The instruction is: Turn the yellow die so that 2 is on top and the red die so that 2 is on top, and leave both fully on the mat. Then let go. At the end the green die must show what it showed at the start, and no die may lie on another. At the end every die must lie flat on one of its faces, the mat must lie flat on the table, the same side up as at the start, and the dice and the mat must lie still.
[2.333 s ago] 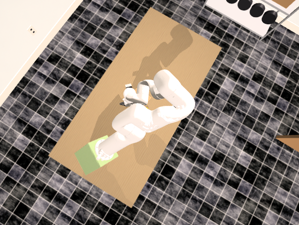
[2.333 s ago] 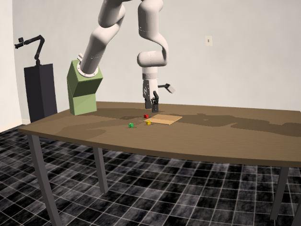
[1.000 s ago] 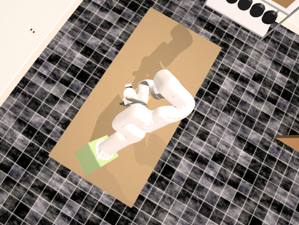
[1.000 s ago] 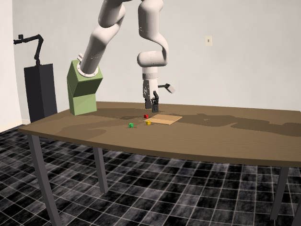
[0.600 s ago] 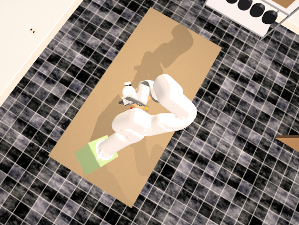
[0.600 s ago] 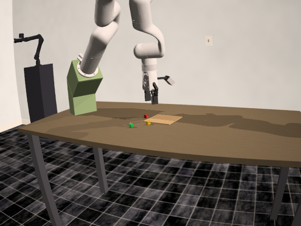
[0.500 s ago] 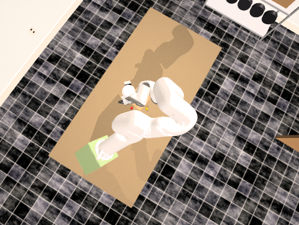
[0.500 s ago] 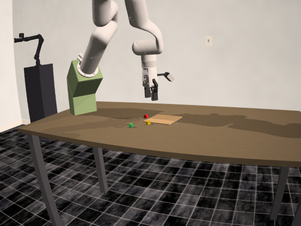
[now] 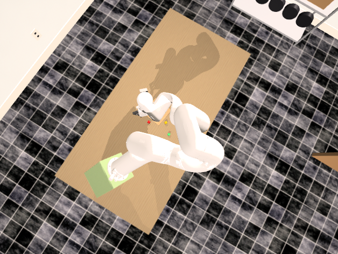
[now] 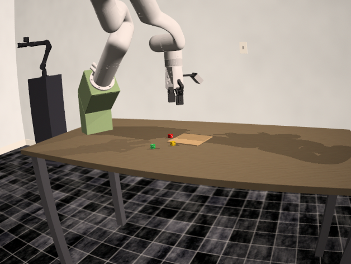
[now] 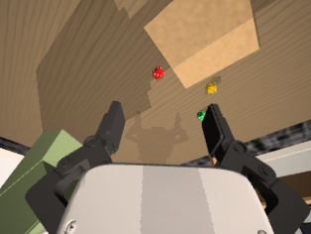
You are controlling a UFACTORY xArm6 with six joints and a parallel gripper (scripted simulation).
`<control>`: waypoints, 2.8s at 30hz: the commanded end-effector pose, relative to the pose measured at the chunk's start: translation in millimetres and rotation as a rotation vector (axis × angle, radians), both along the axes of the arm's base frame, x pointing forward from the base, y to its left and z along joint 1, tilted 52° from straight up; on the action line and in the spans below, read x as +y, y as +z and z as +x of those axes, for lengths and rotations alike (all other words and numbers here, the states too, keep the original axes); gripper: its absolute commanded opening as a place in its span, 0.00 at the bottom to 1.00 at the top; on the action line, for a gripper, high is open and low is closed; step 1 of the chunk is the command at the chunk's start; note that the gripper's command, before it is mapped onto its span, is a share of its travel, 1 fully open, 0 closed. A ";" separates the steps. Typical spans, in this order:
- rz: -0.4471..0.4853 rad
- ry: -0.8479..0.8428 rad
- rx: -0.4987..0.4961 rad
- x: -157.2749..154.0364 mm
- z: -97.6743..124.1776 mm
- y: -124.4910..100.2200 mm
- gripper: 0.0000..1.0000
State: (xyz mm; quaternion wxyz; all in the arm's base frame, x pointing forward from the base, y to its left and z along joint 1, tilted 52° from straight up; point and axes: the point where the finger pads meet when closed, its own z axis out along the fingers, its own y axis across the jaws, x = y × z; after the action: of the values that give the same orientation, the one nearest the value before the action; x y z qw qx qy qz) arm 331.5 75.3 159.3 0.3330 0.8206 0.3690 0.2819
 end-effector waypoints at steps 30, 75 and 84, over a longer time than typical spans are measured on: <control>0.692 -0.622 -0.291 -74.4 11.1 38.7 1.00; 1.181 -1.034 -0.595 -108.3 24.6 58.5 1.00; 1.416 -1.229 -0.717 -113.1 33.2 54.0 1.00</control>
State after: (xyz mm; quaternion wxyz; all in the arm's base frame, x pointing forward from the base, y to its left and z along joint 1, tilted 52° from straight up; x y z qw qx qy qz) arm 360.4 -36.1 214.6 -0.0285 0.7859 -0.4446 0.4288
